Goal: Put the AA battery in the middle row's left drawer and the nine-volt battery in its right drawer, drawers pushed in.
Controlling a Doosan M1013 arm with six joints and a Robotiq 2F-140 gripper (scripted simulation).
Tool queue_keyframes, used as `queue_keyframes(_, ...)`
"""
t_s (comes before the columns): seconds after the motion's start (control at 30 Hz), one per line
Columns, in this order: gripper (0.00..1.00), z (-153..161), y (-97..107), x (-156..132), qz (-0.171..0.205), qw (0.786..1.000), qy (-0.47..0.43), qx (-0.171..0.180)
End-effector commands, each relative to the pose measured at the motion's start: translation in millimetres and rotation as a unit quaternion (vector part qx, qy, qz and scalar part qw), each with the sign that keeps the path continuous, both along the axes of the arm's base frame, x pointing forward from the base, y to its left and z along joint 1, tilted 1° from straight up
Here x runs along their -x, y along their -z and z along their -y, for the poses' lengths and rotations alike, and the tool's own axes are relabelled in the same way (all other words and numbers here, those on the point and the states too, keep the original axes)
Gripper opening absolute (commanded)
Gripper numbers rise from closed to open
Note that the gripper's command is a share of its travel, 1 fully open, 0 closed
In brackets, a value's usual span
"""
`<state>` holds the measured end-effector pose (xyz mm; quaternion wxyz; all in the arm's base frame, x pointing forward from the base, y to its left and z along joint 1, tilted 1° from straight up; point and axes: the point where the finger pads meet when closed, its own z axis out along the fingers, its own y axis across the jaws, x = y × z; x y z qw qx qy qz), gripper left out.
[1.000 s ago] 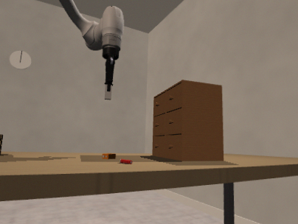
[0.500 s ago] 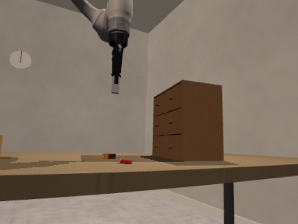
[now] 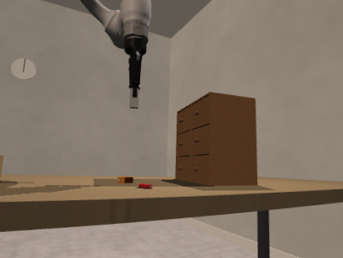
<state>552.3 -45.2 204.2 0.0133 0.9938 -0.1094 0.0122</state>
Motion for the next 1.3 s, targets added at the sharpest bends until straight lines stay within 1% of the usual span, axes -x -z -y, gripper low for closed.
queue_keyframes(0.0, 0.00, 0.5, 2.0, -2.1, 0.012, 1.000, 0.000, 0.003)
queue_keyframes(0.17, 0.00, 1.6, 6.5, -6.5, 0.039, 0.999, -0.001, 0.009)
queue_keyframes(0.23, 0.00, 1.6, 6.5, -6.5, 0.039, 0.999, -0.001, 0.009)
queue_keyframes(0.37, 0.00, 2.8, 11.3, -11.3, 0.067, 0.998, -0.002, 0.015)
queue_keyframes(0.53, 0.00, 4.6, 18.8, -18.8, 0.111, 0.993, -0.003, 0.025)
queue_keyframes(0.73, 0.00, 7.2, 29.5, -29.5, 0.175, 0.984, -0.004, 0.039)
queue_keyframes(0.8, 0.00, 7.2, 29.5, -29.5, 0.175, 0.984, -0.004, 0.039)
queue_keyframes(1.1, 0.00, 12.2, 48.0, -48.1, 0.281, 0.957, -0.006, 0.063)
queue_keyframes(1.27, 0.00, 13.8, 53.8, -53.9, 0.315, 0.947, -0.007, 0.071)
